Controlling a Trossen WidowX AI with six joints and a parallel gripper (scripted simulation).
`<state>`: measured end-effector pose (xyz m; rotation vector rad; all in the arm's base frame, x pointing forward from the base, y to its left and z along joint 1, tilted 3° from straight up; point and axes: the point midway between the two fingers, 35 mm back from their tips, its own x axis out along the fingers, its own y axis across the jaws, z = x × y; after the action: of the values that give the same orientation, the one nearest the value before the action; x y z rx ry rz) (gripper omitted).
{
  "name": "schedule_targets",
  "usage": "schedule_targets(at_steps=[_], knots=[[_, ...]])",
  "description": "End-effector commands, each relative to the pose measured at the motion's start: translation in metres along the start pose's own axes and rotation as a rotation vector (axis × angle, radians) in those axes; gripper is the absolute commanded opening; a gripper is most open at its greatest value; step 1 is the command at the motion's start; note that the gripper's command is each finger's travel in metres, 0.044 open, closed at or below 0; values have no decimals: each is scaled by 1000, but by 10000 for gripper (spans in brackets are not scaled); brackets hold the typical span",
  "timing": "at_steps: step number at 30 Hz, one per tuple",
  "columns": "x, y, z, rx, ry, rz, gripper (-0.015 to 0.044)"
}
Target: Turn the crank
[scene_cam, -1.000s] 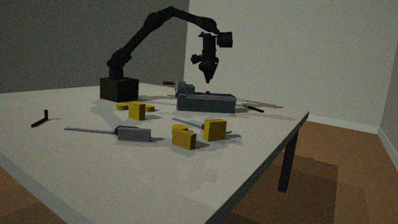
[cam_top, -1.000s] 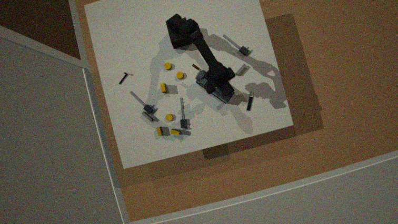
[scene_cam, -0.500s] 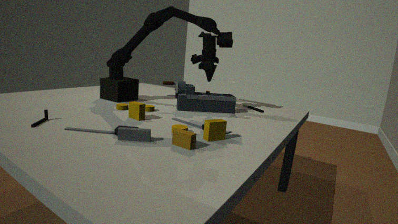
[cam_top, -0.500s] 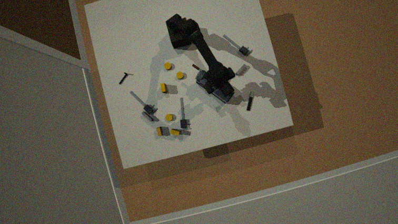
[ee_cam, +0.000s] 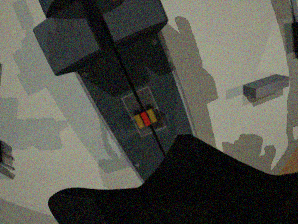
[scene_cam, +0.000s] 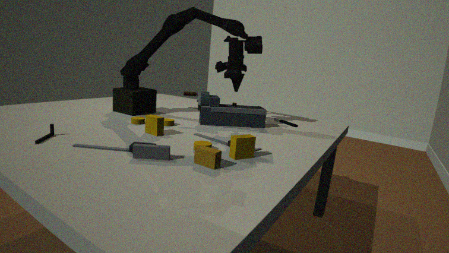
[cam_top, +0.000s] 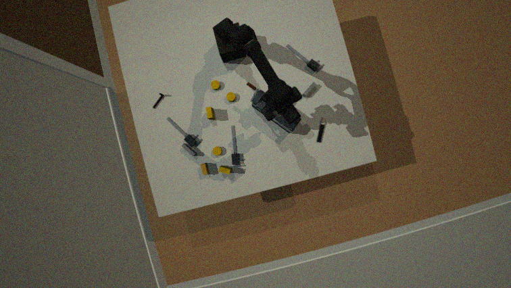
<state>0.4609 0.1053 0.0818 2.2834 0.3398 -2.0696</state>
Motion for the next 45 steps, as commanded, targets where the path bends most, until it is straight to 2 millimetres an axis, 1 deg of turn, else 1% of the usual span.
schedule_targets(at_steps=[1,3,20,21,38,45], knots=[[0,0,0,0,0,0,0],[0,0,0,0,0,0,0],[0,0,0,0,0,0,440],[0,0,0,0,0,0,440],[0,0,0,0,0,0,0],[0,0,0,0,0,0,0]])
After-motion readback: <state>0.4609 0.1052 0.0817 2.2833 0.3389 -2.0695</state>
